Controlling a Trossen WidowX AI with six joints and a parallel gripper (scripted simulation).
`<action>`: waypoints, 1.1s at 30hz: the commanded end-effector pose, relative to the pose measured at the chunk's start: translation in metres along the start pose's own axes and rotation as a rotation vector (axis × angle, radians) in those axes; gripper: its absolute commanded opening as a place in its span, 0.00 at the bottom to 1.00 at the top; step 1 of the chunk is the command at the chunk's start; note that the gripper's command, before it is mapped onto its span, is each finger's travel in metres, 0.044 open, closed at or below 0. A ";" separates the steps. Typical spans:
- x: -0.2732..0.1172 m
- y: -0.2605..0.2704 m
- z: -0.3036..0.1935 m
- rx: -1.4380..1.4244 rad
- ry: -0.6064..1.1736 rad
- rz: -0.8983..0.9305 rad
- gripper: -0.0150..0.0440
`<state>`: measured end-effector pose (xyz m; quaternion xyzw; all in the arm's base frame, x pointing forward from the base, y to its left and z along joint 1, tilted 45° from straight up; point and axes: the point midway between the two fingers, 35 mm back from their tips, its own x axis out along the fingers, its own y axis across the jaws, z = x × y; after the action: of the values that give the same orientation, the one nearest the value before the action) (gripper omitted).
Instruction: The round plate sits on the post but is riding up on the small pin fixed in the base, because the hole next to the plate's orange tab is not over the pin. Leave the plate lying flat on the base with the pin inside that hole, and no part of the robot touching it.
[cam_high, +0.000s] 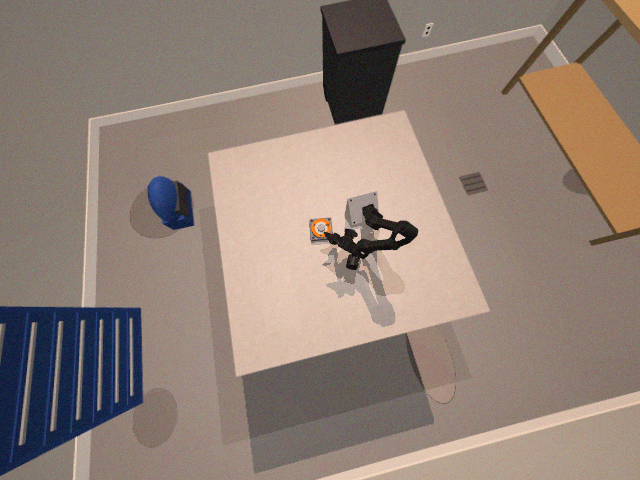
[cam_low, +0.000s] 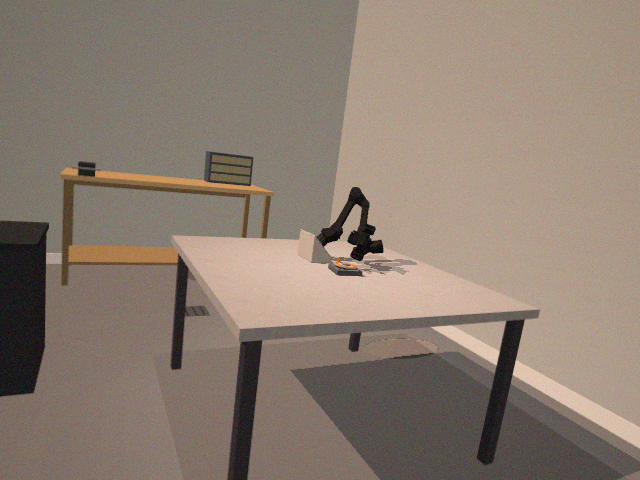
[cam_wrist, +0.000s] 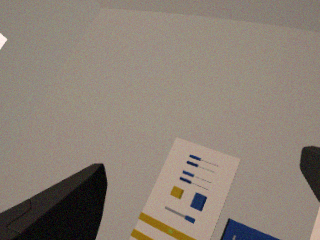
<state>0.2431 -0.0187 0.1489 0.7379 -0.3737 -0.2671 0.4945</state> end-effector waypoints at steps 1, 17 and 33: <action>0.001 -0.001 0.000 -0.021 -0.001 -0.007 0.89; 0.059 -0.089 0.043 -1.459 0.235 -0.800 0.25; 0.032 -0.111 0.096 -1.685 1.304 -1.430 0.25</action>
<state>0.2560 -0.0756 0.0310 0.2679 0.4023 -0.4759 0.7348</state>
